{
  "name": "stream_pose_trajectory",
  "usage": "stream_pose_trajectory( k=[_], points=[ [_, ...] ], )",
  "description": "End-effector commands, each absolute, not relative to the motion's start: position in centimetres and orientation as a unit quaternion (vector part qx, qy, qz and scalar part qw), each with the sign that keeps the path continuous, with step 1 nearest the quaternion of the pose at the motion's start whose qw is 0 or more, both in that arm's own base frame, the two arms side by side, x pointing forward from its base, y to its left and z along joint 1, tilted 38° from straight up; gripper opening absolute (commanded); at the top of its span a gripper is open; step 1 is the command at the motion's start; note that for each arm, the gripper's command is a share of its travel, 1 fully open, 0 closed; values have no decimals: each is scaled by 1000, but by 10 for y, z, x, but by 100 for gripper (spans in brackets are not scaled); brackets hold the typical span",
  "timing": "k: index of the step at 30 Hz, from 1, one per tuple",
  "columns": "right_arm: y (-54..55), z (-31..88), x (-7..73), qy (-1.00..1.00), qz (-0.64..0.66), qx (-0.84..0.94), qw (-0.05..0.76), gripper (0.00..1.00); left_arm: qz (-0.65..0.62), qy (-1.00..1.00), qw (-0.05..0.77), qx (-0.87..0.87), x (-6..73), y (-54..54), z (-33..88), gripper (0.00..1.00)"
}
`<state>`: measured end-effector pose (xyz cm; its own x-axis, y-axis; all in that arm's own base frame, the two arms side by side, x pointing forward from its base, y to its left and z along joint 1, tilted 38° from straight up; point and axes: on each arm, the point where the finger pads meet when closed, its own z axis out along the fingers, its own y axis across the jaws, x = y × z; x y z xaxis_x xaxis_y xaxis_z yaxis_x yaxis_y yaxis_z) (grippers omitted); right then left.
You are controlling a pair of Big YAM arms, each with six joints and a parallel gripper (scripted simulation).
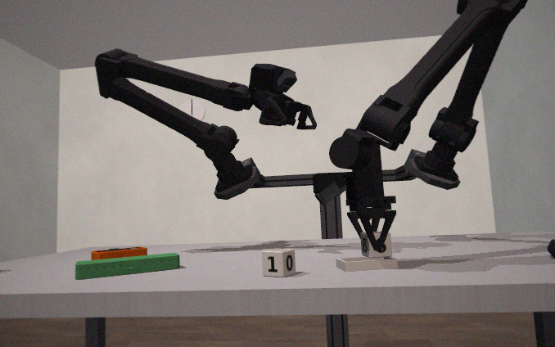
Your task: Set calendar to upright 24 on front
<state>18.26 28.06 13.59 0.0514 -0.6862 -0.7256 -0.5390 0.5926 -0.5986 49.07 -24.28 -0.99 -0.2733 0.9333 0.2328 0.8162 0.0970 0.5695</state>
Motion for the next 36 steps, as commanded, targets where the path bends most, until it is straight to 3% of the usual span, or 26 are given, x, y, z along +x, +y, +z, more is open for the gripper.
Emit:
stream_pose_trajectory(
  k=[1, 36],
  points=[
    [285, 139, 182, 683, -61, -445, 576, 100, 315, 736, 104, 590, 504, -239, -5, 40],
    [285, 139, 182, 683, -61, -445, 576, 100, 307, 739, 130, 586, 498, -262, 15, 40]
  ],
)
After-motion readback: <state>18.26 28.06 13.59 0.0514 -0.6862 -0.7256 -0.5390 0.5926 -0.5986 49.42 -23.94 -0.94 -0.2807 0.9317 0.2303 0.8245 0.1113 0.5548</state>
